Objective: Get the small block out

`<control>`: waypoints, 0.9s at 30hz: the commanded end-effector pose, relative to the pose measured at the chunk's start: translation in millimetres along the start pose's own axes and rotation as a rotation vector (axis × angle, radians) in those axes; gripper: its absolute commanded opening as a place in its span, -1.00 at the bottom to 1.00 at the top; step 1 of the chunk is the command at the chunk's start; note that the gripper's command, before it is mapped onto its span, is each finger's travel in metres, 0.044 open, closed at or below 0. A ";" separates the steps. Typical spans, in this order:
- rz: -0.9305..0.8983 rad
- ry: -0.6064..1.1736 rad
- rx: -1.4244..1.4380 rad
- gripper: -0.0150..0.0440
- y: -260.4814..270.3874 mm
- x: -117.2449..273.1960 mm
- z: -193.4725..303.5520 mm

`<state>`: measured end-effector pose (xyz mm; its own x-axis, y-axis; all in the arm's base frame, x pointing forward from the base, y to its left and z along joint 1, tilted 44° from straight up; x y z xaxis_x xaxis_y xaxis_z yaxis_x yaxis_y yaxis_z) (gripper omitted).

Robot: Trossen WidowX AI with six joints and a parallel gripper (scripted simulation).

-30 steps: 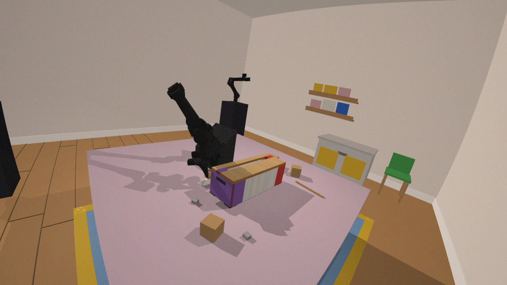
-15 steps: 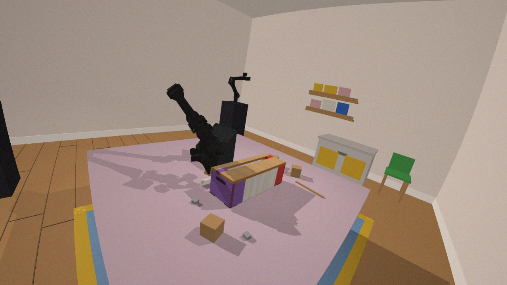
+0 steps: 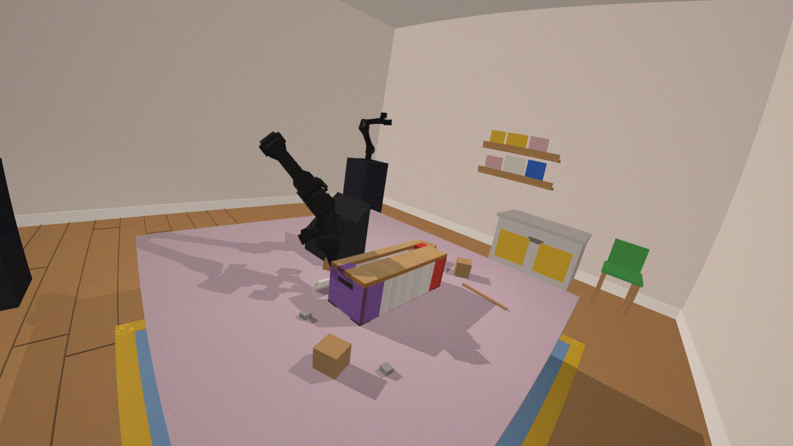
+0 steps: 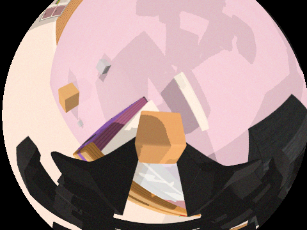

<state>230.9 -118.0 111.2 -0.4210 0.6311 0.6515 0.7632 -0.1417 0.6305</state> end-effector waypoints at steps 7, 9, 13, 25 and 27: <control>0.010 -0.014 0.404 -0.49 -1.3 6.4 5.1; 0.013 -0.016 0.485 -0.49 -1.6 7.6 6.1; 0.018 -0.020 0.646 -0.49 -2.3 10.1 8.1; 0.035 -0.031 1.130 -0.49 -4.0 17.8 13.4; 0.039 -0.033 1.210 -0.49 -4.3 19.1 14.2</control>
<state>227.0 -96.8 113.9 -0.3918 0.6577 0.6434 0.8058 0.5828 -0.1050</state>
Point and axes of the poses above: the point midway between the two fingers, 35 mm back from their tips, its own x axis back along the fingers, its own y axis across the jaws, z = x × y, the point moved 2 cm from there along x, back along the fingers, and after that the axes turned 4 degrees about x, right-handed, at the moved point
